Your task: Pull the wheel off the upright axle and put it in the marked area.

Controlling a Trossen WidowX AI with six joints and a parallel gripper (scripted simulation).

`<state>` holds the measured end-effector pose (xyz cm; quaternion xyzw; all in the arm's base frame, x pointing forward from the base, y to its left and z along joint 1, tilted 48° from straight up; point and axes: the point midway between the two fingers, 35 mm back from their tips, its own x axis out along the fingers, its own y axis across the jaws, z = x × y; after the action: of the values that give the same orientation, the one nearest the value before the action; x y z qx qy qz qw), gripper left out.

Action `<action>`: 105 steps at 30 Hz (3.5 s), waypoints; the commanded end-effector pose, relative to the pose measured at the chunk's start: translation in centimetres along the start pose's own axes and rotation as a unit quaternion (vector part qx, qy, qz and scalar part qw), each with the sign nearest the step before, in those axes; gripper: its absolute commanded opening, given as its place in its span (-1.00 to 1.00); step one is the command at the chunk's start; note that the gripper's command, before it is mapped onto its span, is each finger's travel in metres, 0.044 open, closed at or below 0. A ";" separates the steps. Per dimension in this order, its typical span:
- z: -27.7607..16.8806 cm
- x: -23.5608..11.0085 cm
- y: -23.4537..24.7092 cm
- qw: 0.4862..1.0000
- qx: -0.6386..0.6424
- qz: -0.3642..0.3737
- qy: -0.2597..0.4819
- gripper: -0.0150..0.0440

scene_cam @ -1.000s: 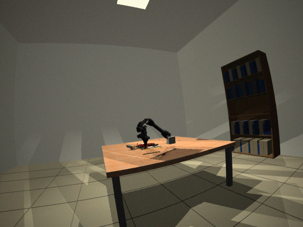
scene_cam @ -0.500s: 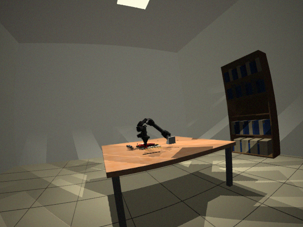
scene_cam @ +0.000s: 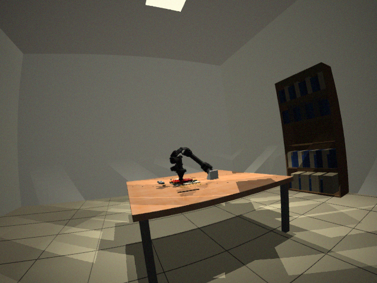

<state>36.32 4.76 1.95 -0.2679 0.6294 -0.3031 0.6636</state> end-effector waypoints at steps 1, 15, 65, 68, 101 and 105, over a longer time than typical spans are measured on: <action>0.0 -0.2 0.1 1.000 0.001 0.002 0.000 -0.49; 0.0 -0.7 0.1 1.000 0.001 0.002 -0.001 -0.49; -0.1 -4.6 0.3 1.000 -0.001 0.002 -0.003 -0.49; -0.8 -4.8 1.8 1.000 -0.001 0.004 -0.003 -0.49; -5.8 -2.9 9.5 1.000 0.000 0.005 0.000 -0.49; -5.6 -1.0 9.6 1.000 0.000 0.006 -0.001 -0.49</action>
<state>31.26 13.30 -3.94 -0.2614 0.6284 -0.2966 0.6699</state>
